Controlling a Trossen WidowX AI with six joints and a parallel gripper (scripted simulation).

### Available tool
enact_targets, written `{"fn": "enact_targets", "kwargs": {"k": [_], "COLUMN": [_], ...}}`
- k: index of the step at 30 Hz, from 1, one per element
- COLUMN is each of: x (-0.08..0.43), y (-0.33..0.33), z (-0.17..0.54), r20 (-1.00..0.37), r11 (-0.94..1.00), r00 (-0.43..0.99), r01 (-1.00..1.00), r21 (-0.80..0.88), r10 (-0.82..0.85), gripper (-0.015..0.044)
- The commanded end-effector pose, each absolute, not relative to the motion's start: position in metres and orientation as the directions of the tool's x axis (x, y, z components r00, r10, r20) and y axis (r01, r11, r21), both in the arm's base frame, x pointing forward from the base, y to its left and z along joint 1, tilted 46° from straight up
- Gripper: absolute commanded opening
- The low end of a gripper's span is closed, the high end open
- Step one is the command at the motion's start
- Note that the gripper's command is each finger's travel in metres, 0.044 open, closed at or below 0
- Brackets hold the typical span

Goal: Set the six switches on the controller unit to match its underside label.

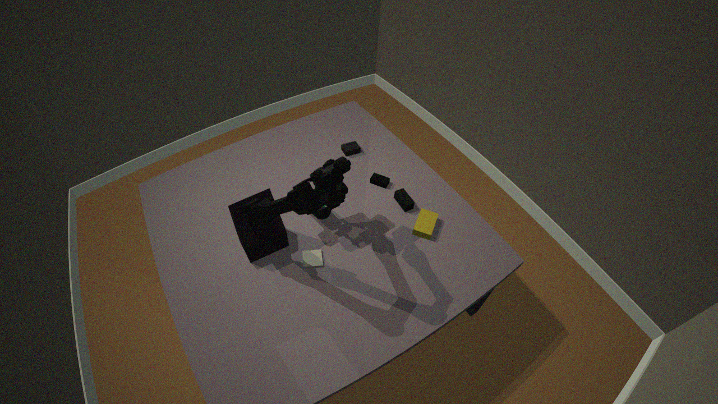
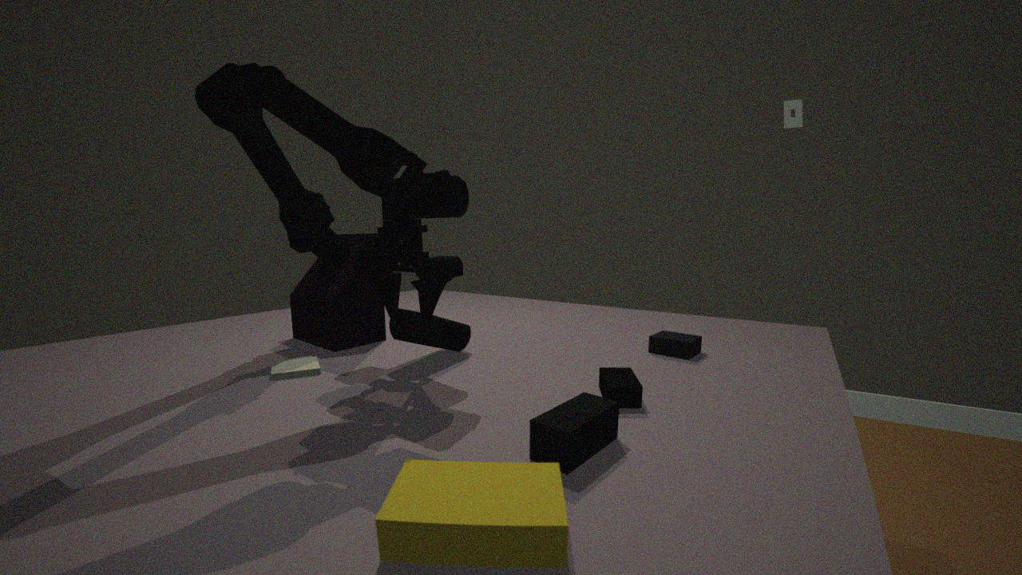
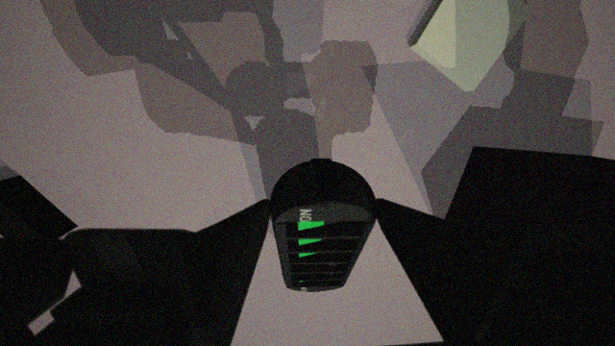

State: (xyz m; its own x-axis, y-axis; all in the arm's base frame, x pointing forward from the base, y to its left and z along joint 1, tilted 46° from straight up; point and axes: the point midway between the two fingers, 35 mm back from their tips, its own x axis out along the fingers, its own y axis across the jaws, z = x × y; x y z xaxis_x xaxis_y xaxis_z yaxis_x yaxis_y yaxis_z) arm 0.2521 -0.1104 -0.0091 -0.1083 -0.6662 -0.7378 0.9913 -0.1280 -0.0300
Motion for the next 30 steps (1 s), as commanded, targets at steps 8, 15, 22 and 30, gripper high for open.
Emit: {"fn": "enact_targets", "kwargs": {"k": [8, 15, 22, 30], "x": [0.256, 0.257, 0.258, 0.258], "y": [-0.099, -0.093, -0.087, -0.080], "z": [-0.008, -0.008, -0.009, -0.010], "r20": [-0.725, -0.716, -0.707, -0.697], "r11": [-0.123, -0.123, -0.123, -0.123], "r00": [-0.101, -0.102, -0.103, -0.104], "r01": [0.992, 0.992, 0.992, 0.992], "r21": [-0.023, -0.023, -0.023, -0.023], "r10": [-0.681, -0.690, -0.700, -0.710], "gripper": [0.0336, 0.0336, 0.0336, 0.0336]}}
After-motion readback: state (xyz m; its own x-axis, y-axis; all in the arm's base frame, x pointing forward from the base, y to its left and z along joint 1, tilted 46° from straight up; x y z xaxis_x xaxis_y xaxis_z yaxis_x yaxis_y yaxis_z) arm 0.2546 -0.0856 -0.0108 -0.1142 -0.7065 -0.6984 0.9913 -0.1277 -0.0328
